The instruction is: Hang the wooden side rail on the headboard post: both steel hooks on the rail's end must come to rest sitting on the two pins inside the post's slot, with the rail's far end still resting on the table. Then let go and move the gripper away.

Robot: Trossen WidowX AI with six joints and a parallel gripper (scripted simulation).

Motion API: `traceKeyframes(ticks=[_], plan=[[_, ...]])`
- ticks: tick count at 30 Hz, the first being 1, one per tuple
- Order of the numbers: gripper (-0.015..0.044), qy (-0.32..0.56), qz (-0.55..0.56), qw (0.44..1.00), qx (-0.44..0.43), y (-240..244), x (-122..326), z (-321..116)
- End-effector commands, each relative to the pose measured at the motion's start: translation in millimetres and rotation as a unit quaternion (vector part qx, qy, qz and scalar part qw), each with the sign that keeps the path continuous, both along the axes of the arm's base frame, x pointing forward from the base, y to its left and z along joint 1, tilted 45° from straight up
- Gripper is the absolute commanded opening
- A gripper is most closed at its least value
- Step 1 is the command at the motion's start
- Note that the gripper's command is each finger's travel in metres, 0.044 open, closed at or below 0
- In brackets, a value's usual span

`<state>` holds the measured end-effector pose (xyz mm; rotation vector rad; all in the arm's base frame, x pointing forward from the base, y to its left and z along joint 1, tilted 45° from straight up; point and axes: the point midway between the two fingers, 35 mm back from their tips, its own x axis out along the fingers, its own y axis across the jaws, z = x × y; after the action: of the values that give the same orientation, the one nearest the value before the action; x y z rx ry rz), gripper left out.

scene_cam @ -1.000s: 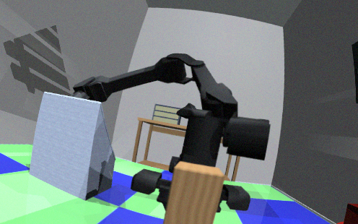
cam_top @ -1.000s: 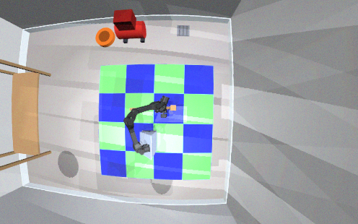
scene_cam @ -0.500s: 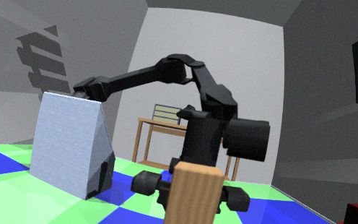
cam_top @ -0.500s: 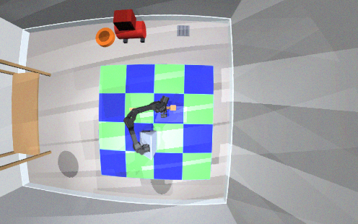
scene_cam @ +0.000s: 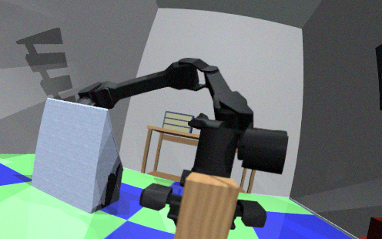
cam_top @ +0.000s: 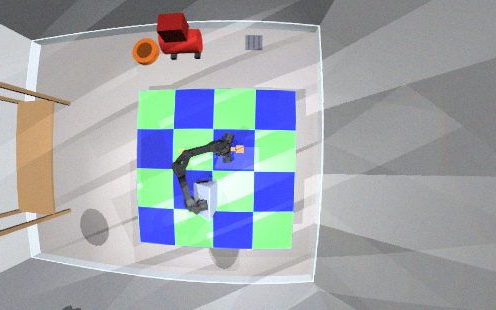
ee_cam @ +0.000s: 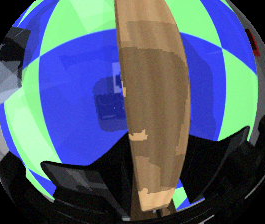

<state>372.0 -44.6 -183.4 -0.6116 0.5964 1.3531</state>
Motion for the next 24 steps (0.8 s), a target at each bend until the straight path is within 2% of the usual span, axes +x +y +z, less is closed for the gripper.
traceKeyframes(ticks=[1, 24], plan=[[0.0000, 0.000, -0.006, 1.000, -0.005, -5.0, 0.7, -0.7], [0.0000, 0.000, -0.006, 1.000, -0.005, -2.4, 1.2, -3.3]])
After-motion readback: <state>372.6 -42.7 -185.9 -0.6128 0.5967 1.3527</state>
